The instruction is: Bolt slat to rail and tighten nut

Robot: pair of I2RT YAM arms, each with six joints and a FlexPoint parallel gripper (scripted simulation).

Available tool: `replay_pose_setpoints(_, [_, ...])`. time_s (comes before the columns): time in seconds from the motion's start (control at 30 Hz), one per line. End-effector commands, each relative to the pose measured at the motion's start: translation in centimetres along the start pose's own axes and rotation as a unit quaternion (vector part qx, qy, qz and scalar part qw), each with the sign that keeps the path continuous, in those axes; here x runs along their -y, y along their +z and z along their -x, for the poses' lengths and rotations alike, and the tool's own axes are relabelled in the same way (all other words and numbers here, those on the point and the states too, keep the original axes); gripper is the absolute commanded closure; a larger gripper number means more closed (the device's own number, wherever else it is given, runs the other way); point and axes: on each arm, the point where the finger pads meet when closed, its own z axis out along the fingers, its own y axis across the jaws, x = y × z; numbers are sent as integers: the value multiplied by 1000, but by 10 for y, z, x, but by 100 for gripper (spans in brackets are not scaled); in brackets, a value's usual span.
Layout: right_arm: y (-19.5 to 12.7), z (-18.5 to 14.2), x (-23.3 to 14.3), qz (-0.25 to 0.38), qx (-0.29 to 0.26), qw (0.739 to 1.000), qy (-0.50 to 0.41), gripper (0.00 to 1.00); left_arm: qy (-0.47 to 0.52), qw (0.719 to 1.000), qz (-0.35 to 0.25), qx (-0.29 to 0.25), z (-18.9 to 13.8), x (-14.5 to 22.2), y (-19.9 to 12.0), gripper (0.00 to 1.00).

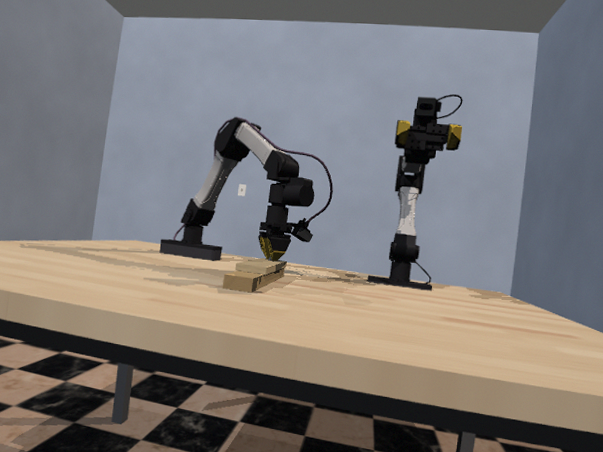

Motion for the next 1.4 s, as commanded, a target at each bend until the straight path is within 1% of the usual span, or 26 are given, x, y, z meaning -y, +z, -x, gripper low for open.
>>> replay_pose_setpoints(0.0, [9, 0, -1, 3, 4, 1000, -1, 64, 1, 1000, -1, 10, 7, 1, -2, 0])
replay_pose_setpoints(0.13, [-5, 2, 3, -8, 3, 1000, -2, 69, 1, 1000, -1, 10, 7, 1, -2, 0])
replay_pose_setpoints(0.5, [-5, 2, 3, -8, 3, 1000, -2, 85, 1, 1000, -1, 10, 7, 1, -2, 0])
replay_pose_setpoints(0.57, [-5, 2, 3, -8, 3, 1000, -2, 85, 1, 1000, -1, 10, 7, 1, -2, 0])
replay_pose_setpoints(0.6, [-5, 2, 3, -8, 3, 1000, -2, 89, 1, 1000, -1, 10, 7, 1, -2, 0])
replay_pose_setpoints(1.37, [-5, 2, 3, -8, 3, 1000, -2, 89, 1, 1000, -1, 10, 7, 1, -2, 0])
